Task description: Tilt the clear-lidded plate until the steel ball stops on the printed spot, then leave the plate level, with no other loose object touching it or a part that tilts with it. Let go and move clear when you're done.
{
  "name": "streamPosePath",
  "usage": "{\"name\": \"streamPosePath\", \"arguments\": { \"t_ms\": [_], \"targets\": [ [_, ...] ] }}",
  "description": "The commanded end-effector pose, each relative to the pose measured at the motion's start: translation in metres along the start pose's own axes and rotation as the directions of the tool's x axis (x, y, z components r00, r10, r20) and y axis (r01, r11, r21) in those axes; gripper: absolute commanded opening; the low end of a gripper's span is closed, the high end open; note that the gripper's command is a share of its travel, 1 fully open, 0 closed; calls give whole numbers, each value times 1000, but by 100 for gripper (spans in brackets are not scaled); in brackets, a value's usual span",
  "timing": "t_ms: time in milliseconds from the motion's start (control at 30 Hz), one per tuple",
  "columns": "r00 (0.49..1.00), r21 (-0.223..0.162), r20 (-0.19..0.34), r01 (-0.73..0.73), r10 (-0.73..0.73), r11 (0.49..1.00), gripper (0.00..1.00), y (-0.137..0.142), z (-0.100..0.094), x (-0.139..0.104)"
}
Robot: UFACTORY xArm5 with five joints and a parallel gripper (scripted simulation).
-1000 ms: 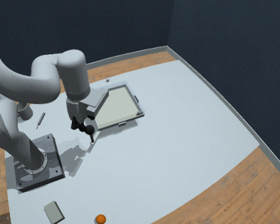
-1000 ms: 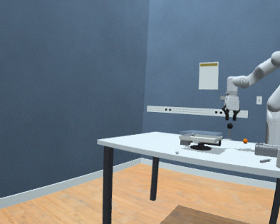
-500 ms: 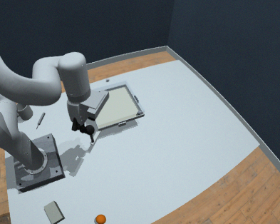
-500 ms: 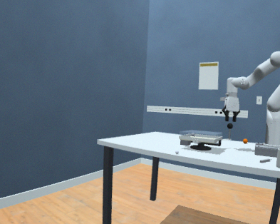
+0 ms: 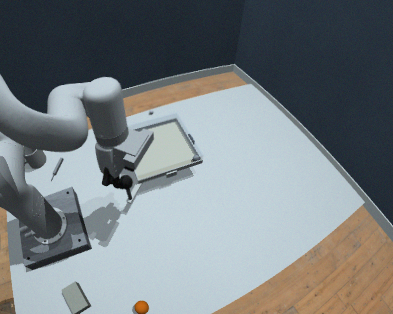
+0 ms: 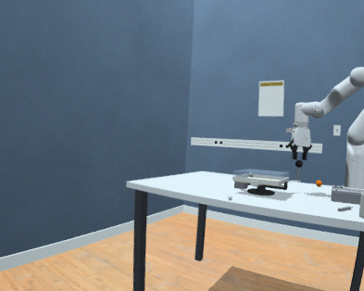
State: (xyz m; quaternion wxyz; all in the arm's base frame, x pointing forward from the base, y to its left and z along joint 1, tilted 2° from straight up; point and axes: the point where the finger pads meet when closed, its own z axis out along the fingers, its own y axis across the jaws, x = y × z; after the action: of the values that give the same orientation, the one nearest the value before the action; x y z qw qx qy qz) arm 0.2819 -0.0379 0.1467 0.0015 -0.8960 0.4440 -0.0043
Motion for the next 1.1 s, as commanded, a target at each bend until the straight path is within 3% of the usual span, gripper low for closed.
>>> {"name": "streamPosePath", "arguments": {
  "t_ms": [0, 1067],
  "targets": [
    [1000, 2, -2, 0, 0, 1000, 62, -1, 2, 1],
    [1000, 2, -2, 0, 0, 1000, 62, -1, 5, 1]
  ]
}}
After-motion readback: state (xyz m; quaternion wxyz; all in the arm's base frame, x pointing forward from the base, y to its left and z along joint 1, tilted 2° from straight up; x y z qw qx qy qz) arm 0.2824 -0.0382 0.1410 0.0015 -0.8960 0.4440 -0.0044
